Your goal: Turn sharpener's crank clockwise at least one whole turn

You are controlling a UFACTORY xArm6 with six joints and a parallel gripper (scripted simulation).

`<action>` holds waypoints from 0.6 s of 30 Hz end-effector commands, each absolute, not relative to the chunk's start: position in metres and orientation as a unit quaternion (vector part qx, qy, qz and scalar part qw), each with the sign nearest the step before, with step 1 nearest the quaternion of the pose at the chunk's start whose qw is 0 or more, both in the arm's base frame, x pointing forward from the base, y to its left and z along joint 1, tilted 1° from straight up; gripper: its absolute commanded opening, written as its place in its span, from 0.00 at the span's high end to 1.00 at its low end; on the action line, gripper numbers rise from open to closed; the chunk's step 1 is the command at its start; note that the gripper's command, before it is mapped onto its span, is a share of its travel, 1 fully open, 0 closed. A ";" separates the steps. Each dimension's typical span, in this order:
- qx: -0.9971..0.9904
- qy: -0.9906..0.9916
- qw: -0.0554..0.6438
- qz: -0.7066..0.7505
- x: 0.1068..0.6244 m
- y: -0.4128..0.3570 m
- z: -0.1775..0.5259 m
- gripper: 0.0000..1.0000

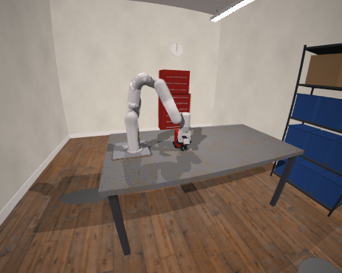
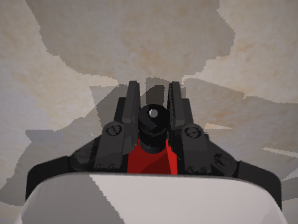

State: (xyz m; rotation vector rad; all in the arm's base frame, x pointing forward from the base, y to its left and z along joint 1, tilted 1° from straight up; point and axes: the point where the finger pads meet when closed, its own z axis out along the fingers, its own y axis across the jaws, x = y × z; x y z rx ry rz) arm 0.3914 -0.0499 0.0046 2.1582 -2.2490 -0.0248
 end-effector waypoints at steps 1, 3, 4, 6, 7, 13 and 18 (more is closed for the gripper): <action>0.692 -0.721 0.011 -0.006 0.393 -0.050 0.006 1.00; 0.692 -0.721 0.011 -0.006 0.392 -0.050 0.006 1.00; 0.692 -0.721 0.011 -0.006 0.392 -0.050 0.006 1.00; 0.692 -0.721 0.011 -0.006 0.391 -0.050 0.006 1.00; 0.692 -0.721 0.011 -0.006 0.391 -0.050 0.006 1.00; 0.692 -0.721 0.011 -0.006 0.384 -0.050 0.006 1.00; 0.692 -0.721 0.011 -0.006 0.379 -0.049 0.006 1.00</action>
